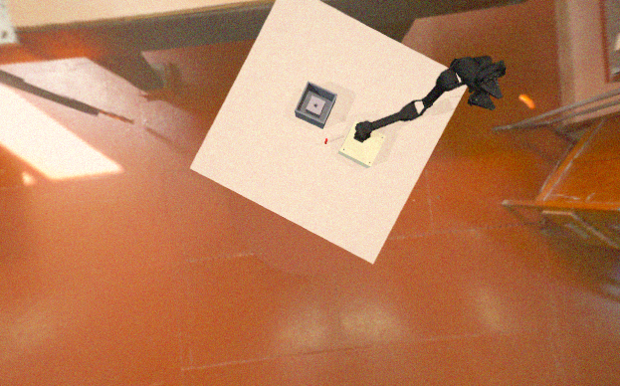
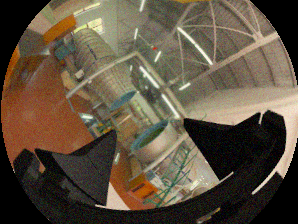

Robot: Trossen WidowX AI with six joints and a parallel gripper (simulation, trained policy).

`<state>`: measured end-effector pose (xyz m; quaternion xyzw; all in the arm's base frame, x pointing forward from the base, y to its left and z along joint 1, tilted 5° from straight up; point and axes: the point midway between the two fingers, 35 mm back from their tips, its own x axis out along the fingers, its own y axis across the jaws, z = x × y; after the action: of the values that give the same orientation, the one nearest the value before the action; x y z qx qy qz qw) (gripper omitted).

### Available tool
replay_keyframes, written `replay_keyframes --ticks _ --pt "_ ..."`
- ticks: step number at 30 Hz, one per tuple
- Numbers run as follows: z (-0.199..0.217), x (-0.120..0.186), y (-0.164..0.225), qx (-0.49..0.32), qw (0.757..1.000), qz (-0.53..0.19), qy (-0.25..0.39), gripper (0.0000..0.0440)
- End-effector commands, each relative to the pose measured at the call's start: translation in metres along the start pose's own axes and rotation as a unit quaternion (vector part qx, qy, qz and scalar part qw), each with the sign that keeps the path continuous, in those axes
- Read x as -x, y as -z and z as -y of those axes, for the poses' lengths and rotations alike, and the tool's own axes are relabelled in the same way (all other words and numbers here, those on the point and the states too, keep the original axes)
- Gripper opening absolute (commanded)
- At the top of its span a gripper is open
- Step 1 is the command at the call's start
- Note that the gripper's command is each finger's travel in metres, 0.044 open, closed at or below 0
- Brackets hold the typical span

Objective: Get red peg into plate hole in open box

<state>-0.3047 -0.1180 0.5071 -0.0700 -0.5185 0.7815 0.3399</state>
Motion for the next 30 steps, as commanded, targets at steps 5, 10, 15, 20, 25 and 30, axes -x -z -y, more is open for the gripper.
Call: replay_keyframes --ticks 5,10,15,20,25,30 --pt "0.038 -0.008 0.009 -0.054 0.996 0.026 0.063 0.044" --pt "0.081 -0.013 0.028 -0.109 0.985 0.04 0.129 0.044" --pt "0.124 -0.013 0.053 -0.16 0.966 0.05 0.197 0.044" --pt "0.163 -0.006 0.082 -0.206 0.94 0.057 0.267 0.044" --pt "0.199 0.006 0.113 -0.246 0.907 0.062 0.337 0.044" --pt "0.23 0.024 0.148 -0.281 0.867 0.064 0.406 0.044"
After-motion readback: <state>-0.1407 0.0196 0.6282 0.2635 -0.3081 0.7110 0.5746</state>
